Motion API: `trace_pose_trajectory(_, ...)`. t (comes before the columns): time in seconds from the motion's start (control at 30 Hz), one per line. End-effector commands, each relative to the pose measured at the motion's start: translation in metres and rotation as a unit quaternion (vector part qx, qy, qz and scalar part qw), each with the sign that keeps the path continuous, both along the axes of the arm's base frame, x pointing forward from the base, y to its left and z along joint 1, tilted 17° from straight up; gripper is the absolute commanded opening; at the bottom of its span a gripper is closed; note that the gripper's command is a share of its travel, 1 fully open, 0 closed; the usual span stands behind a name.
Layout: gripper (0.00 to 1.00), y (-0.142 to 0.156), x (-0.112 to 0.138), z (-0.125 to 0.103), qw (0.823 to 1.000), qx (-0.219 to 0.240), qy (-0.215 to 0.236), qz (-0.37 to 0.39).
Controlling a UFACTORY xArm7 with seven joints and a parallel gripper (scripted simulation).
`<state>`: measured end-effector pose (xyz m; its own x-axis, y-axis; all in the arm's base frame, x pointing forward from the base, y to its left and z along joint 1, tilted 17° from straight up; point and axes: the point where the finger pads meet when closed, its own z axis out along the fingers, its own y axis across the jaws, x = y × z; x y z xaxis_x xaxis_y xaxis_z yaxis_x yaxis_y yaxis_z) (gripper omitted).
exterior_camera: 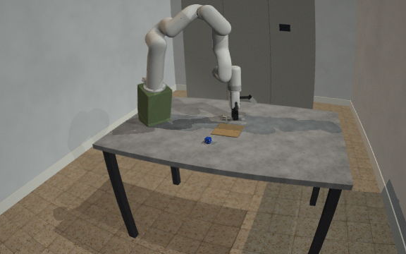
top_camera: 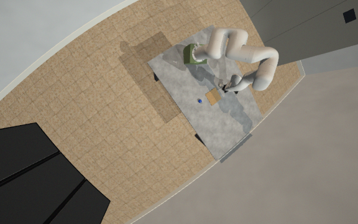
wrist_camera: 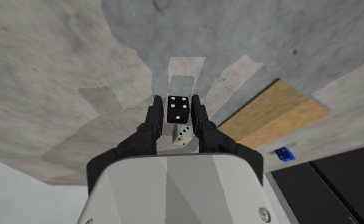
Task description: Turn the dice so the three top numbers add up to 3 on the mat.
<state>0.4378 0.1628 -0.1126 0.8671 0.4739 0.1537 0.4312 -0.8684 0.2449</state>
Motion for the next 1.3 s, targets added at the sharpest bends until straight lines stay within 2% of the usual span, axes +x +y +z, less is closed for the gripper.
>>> trace_pose_trajectory(0.0, 0.42, 0.001, 0.0009, 0.0008, 1.0, 0.001, -0.001, 0.0)
trace_pose_trajectory(0.93, 0.42, 0.001, 0.0009, 0.0008, 1.0, 0.001, -0.001, 0.0)
trace_pose_trajectory(0.97, 0.21, 0.001, 0.0009, 0.0008, 1.0, 0.001, -0.001, 0.0)
trace_pose_trajectory(1.27, 0.21, 0.001, 0.0009, 0.0008, 1.0, 0.001, -0.001, 0.0)
